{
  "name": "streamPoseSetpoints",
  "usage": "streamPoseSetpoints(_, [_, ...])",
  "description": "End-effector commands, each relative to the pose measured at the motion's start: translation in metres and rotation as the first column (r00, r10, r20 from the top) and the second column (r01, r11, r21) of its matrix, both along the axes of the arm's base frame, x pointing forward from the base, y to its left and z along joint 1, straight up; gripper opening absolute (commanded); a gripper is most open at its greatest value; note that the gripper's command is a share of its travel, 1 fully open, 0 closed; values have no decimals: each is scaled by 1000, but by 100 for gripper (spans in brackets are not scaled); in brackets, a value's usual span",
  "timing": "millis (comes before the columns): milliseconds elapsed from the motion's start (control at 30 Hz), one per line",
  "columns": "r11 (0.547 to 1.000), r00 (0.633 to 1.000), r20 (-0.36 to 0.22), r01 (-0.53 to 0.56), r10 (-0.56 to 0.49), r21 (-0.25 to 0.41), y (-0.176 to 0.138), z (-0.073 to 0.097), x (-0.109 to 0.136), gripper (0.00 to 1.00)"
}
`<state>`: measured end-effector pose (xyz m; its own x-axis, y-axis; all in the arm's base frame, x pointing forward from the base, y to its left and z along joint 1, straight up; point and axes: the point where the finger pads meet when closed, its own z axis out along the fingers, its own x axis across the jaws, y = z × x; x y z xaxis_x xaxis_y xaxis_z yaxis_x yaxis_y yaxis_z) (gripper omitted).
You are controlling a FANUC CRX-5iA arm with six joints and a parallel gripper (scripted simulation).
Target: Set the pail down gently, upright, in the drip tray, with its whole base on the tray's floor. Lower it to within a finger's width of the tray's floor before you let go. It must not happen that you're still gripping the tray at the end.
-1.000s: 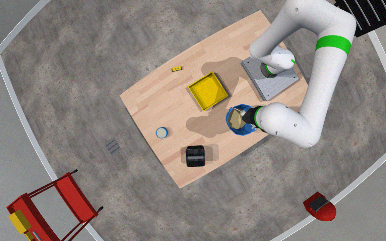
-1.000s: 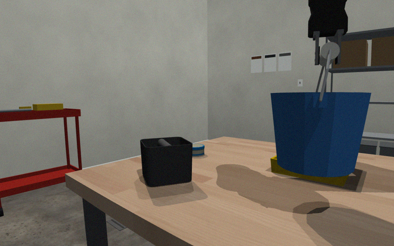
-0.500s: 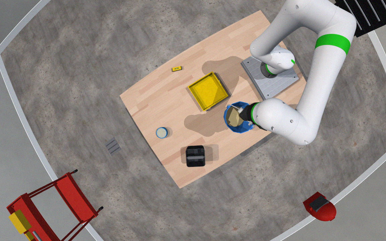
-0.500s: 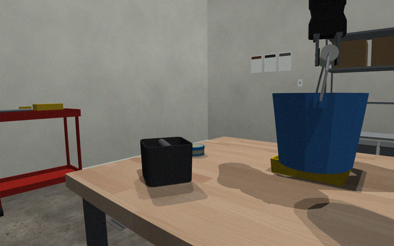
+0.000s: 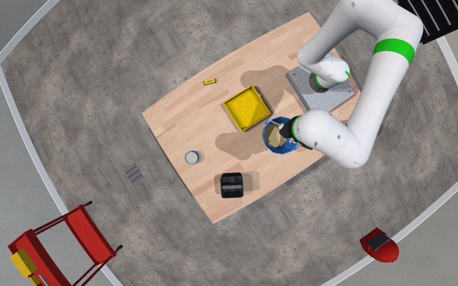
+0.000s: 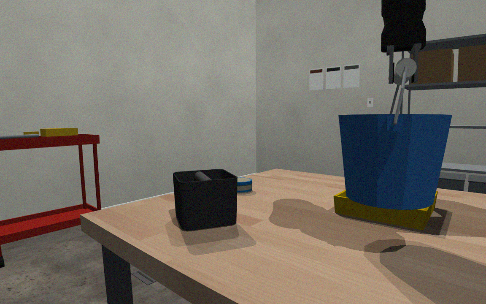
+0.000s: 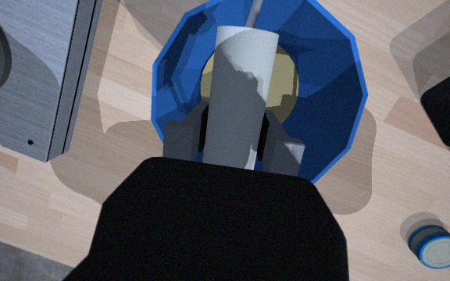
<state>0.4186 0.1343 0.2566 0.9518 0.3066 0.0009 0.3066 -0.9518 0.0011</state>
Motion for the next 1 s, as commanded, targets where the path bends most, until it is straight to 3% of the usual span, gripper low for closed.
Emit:
streamPoseSetpoints(0, [1000, 1000, 2, 0, 0, 0, -8, 1, 3, 0])
streamPoseSetpoints(967, [1000, 1000, 2, 0, 0, 0, -75, 1, 20, 0])
